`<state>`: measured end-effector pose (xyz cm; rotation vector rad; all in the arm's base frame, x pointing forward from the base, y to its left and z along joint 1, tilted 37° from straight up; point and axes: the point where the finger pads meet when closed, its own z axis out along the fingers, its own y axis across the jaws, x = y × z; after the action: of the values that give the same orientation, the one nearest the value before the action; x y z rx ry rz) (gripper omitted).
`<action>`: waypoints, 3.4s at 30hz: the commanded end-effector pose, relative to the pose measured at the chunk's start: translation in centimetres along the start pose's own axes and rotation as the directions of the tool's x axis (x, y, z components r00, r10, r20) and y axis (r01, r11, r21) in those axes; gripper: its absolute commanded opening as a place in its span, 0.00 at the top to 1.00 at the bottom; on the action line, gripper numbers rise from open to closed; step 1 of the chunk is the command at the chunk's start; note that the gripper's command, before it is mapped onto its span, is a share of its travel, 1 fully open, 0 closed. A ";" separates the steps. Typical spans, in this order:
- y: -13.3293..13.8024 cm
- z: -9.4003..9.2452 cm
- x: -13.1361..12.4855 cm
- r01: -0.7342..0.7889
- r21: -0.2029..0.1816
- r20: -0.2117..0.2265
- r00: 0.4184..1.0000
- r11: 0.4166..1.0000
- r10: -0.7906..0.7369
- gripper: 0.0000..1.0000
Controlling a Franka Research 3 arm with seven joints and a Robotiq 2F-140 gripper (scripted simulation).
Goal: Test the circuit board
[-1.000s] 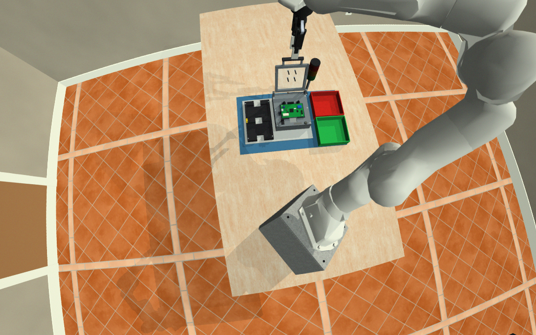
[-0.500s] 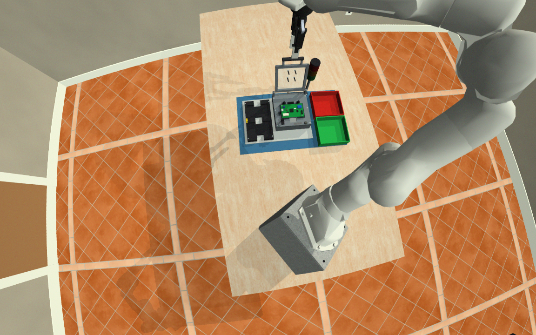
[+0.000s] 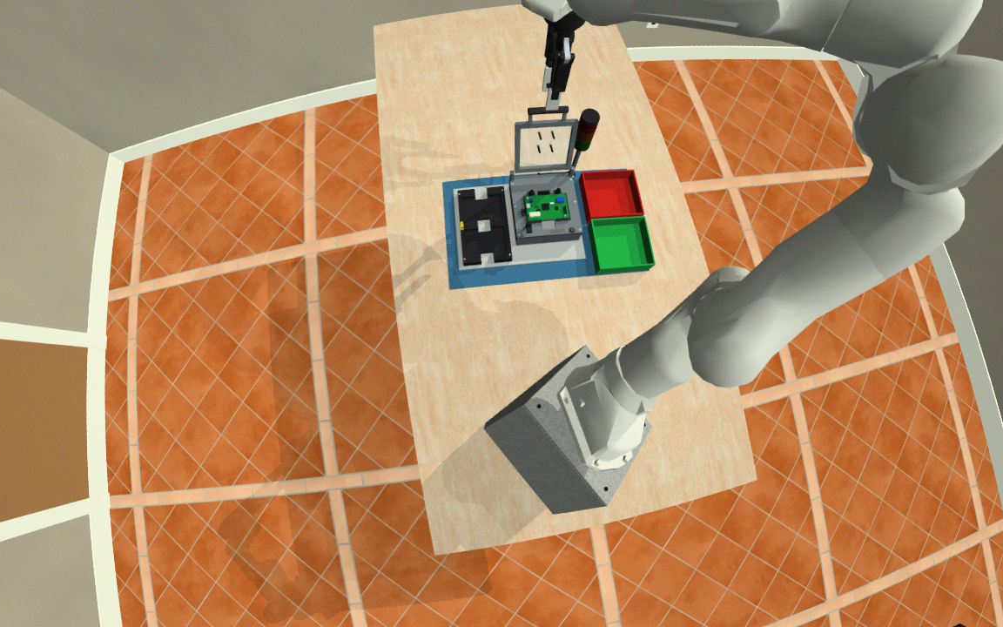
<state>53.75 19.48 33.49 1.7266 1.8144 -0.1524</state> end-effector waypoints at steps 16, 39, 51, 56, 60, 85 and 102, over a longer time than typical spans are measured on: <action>0.0 0.2 0.0 0.005 0.002 0.000 1.000 1.000 -0.005 0.70; -0.1 3.7 -0.1 0.005 0.002 0.000 1.000 1.000 -0.005 0.70; -0.1 4.7 -0.1 0.005 0.002 0.000 1.000 1.000 -0.005 0.70; -0.1 4.7 -0.1 0.005 0.002 0.000 1.000 1.000 -0.005 0.70; -0.1 4.7 -0.1 0.005 0.002 0.000 1.000 1.000 -0.005 0.70; -0.1 4.7 -0.1 0.005 0.002 0.000 1.000 1.000 -0.005 1.00; -0.1 4.7 -0.1 0.005 0.002 0.000 1.000 1.000 -0.005 1.00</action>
<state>55.25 17.36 29.88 1.7210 1.8247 -0.1557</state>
